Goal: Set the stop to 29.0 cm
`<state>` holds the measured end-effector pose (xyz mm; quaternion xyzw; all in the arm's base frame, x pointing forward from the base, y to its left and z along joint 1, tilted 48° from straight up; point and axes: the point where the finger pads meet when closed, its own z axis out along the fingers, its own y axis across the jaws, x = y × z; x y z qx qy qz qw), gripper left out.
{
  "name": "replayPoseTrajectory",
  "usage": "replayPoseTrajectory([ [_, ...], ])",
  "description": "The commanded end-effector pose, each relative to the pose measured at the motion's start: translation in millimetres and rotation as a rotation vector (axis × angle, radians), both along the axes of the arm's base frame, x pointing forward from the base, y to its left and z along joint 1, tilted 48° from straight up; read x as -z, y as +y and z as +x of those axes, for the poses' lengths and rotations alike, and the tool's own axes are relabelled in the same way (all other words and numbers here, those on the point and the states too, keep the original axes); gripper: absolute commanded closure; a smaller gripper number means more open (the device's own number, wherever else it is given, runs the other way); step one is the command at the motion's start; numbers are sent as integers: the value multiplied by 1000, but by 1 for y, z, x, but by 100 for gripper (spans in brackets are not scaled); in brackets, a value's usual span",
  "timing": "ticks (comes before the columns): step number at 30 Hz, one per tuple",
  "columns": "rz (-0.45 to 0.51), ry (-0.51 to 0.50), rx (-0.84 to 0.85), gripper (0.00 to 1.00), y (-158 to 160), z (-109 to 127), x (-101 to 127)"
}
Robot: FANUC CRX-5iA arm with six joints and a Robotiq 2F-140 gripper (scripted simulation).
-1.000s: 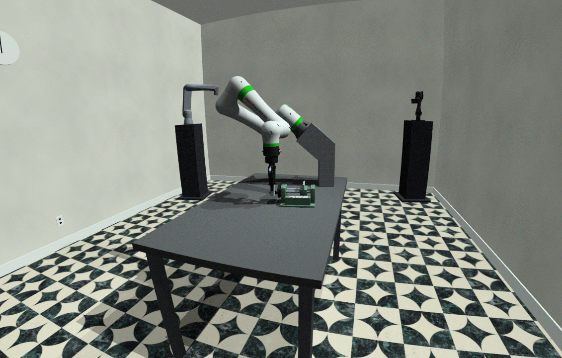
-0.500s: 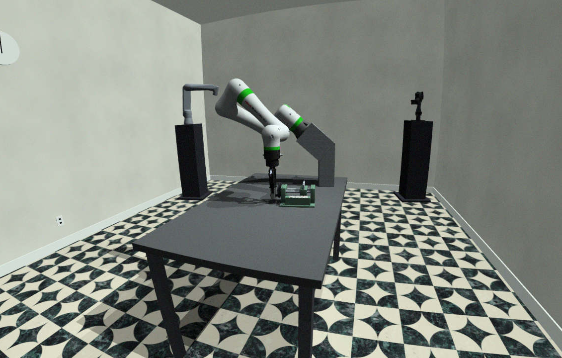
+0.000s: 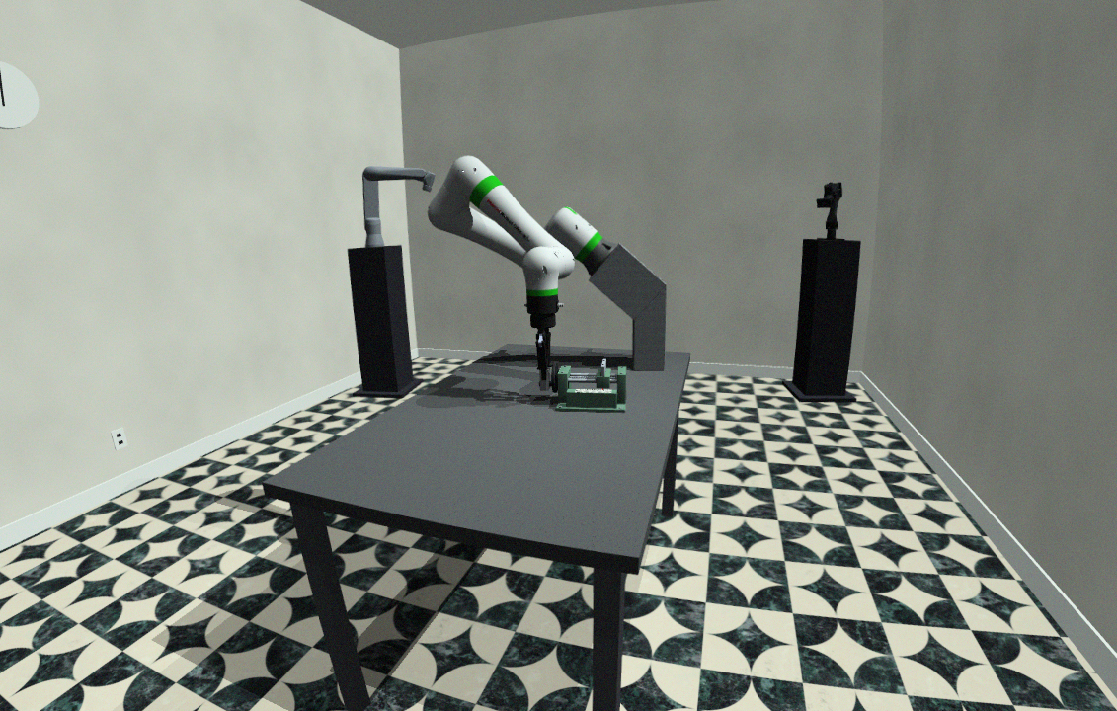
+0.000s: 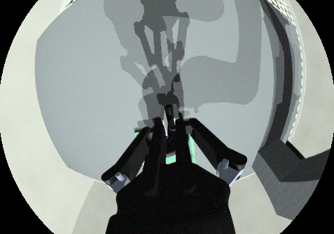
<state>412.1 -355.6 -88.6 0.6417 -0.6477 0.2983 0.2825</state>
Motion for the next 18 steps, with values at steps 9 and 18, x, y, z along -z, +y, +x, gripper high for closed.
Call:
replayPoseTrajectory([
  [9,0,-1,-1,96,16,-14,-14],
  [18,0,-1,-1,96,28,-13,-24],
])
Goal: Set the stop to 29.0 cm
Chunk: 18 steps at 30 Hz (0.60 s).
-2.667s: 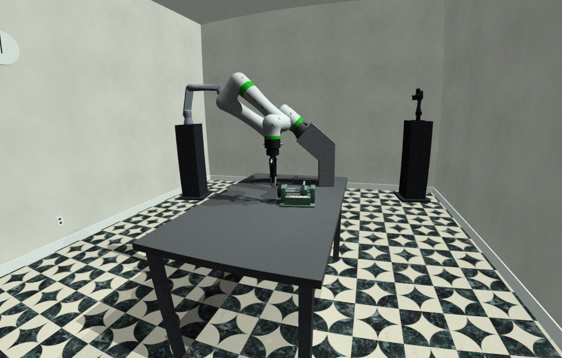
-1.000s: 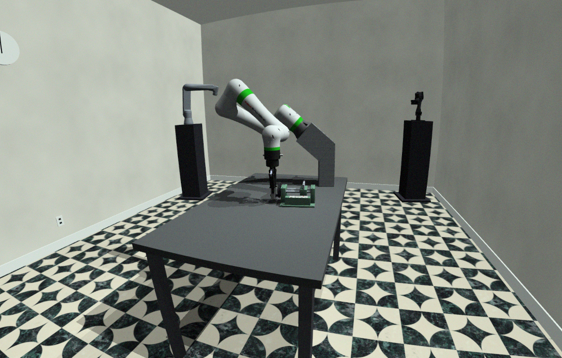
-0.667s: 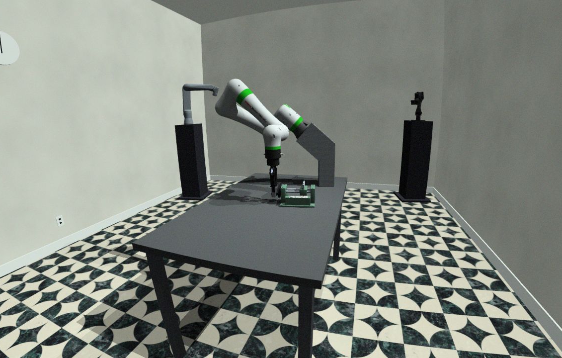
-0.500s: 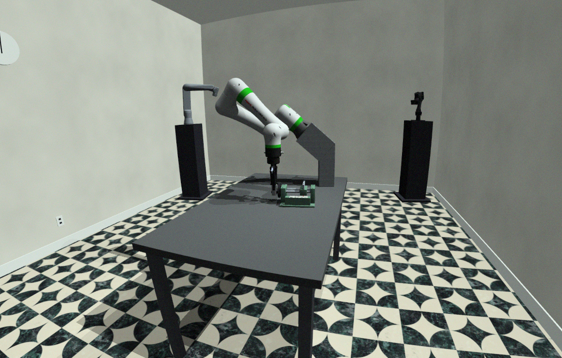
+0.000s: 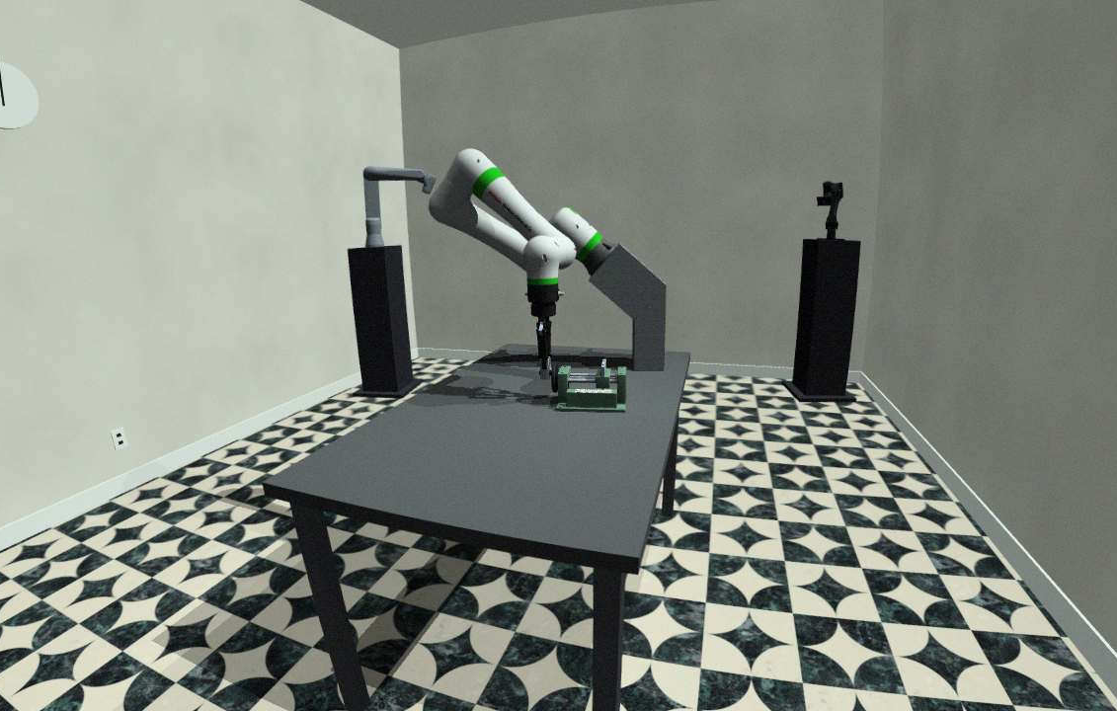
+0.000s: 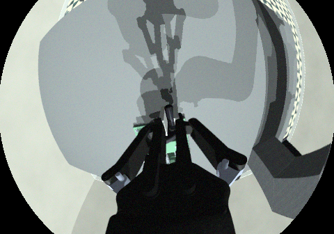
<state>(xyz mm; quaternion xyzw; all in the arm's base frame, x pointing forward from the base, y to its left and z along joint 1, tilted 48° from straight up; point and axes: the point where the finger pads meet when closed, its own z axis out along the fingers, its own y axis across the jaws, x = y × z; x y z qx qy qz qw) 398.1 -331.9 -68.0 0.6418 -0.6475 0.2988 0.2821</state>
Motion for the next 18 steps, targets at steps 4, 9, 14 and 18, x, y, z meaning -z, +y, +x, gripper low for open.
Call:
replayPoseTrajectory([
  [4,0,0,0,96,7,2,-6],
  [9,0,0,0,96,12,7,-11],
  [14,0,0,0,96,17,14,-15],
  [18,0,0,0,96,20,22,-18],
])
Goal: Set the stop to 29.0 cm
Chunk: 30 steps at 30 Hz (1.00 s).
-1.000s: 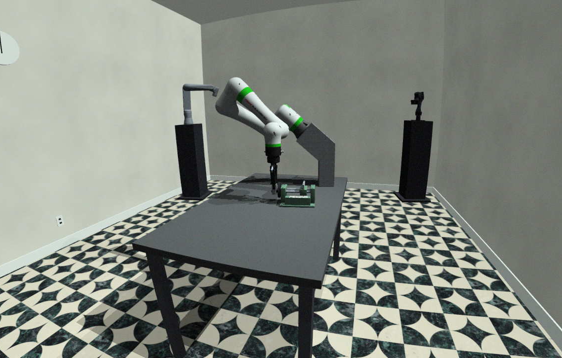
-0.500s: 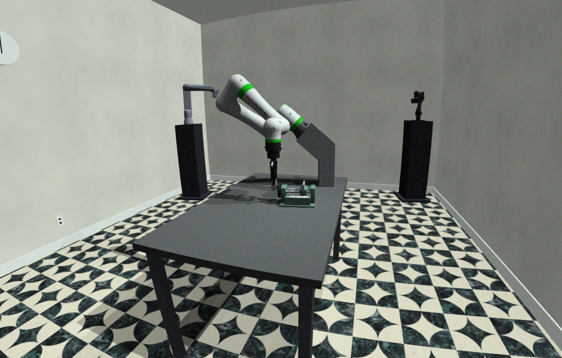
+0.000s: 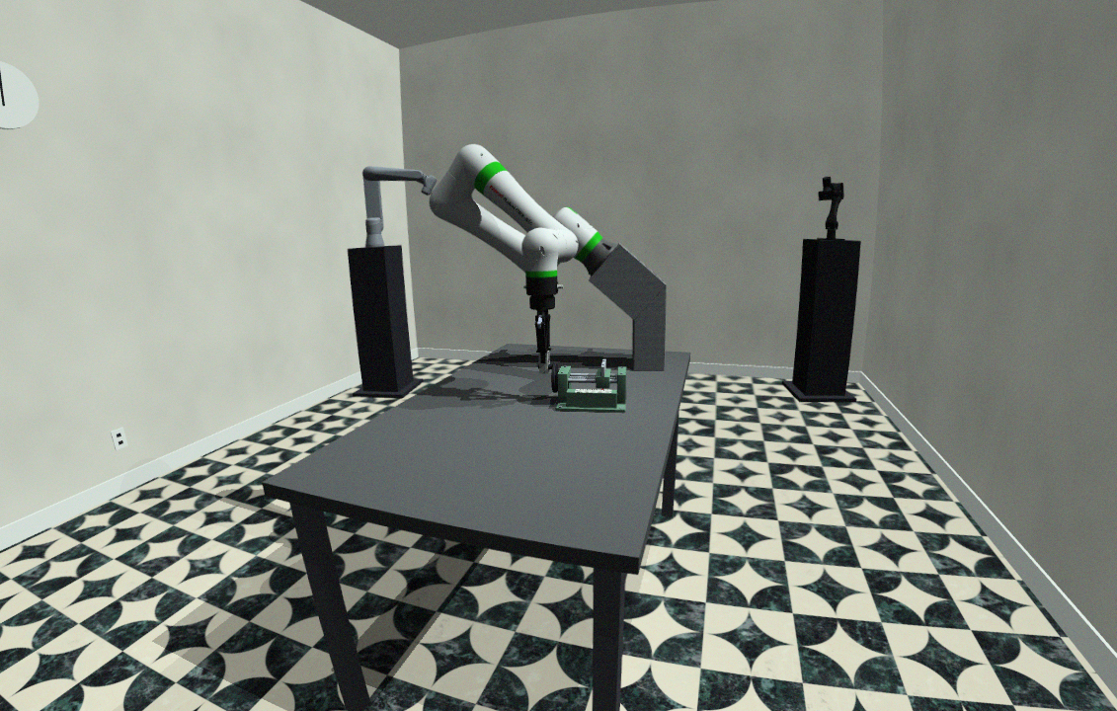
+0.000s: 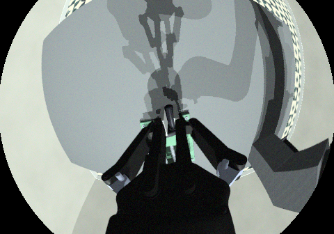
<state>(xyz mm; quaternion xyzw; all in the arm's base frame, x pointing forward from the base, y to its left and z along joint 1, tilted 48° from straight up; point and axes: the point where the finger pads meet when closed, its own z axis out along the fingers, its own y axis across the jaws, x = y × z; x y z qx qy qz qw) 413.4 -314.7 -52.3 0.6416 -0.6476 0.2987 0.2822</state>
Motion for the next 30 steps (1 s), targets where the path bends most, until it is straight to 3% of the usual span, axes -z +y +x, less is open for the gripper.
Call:
replayPoseTrajectory([
  [1,0,0,0,96,3,9,-3],
  [18,1,0,0,96,-4,41,3],
  [30,0,0,0,96,-17,49,14],
])
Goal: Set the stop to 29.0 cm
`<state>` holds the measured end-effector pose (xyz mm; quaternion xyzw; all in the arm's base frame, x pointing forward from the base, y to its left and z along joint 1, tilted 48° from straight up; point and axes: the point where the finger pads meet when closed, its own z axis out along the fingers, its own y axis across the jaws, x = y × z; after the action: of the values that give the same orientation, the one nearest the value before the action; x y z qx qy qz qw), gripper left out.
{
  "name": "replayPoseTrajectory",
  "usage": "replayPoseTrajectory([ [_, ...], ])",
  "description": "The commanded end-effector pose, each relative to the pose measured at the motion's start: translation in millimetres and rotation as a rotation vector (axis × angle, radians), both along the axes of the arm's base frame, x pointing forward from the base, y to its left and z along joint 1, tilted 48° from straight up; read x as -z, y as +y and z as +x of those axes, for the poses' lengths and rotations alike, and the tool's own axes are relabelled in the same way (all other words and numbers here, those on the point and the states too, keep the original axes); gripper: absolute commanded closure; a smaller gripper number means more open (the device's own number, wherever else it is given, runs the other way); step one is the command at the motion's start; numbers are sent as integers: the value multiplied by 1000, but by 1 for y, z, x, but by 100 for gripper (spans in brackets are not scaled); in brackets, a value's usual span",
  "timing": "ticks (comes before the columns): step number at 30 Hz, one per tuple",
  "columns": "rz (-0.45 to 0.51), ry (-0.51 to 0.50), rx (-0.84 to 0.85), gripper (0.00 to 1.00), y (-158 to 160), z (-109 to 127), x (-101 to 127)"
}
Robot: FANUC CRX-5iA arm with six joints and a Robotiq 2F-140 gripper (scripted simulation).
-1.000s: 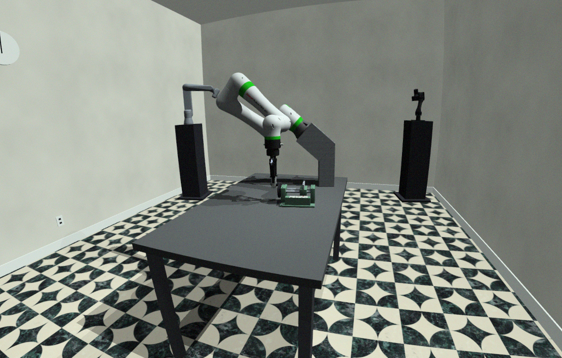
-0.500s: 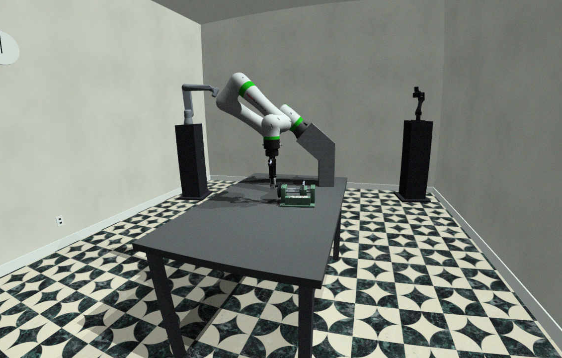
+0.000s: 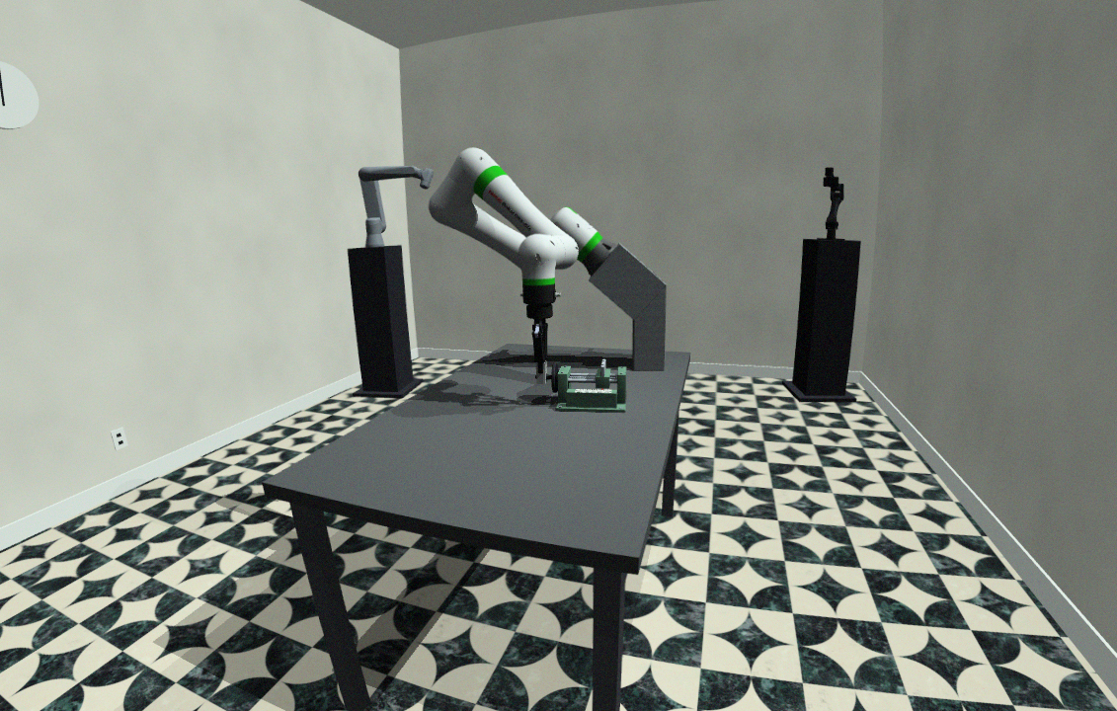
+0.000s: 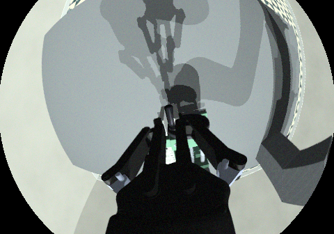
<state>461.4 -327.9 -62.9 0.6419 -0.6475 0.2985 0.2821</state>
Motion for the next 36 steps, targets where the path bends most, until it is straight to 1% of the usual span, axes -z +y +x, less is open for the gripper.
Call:
replayPoseTrajectory([
  [1,0,0,0,96,-5,2,5],
  [15,0,0,0,96,-17,-1,16],
  [36,0,0,0,96,-28,-13,25],
])
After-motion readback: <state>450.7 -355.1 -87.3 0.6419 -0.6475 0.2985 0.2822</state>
